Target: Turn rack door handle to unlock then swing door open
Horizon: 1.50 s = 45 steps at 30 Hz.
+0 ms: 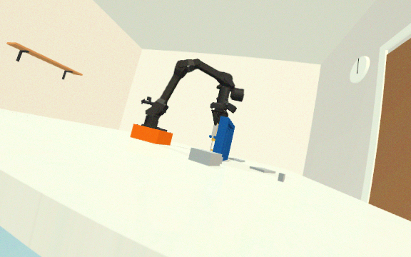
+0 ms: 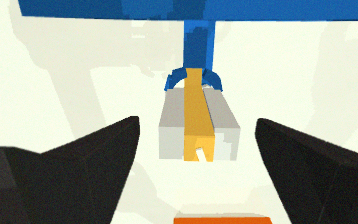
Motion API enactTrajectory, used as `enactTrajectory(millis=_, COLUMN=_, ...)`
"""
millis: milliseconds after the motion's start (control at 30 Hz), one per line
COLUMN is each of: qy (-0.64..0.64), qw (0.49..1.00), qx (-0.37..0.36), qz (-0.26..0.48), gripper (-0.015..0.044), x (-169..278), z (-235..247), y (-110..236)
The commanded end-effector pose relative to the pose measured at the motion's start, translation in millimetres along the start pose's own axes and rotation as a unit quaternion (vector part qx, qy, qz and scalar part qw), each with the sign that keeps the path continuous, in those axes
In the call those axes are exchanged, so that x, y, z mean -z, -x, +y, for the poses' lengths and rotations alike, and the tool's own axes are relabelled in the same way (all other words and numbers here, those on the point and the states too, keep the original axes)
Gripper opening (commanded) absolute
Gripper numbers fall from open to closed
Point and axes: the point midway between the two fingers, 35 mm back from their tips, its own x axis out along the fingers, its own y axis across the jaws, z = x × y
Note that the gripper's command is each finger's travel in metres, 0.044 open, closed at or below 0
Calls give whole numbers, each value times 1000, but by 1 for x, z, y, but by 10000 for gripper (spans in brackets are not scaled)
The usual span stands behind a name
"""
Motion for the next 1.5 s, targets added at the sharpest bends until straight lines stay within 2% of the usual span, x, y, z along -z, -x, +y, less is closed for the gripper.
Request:
enactTrajectory(millis=0, qy=-2, qw=1000, qx=-2, qz=3, gripper=298, x=2, z=0, y=-8)
enactTrajectory(millis=567, qy=-2, qw=1000, qx=-2, qz=3, gripper=298, x=4, z=0, y=-33)
enactTrajectory(millis=800, qy=-2, qw=1000, qx=-2, qz=3, gripper=115, x=4, z=0, y=-33)
enactTrajectory(millis=1233, qy=-2, qw=1000, qx=-2, qz=3, gripper=28, x=4, z=0, y=-33)
enactTrajectory(millis=1367, qy=2, qw=1000, qx=-2, qz=3, gripper=27, x=4, z=0, y=-33)
enactTrajectory(millis=1467, qy=59, qw=998, qx=-2, qz=3, gripper=27, x=4, z=0, y=-33)
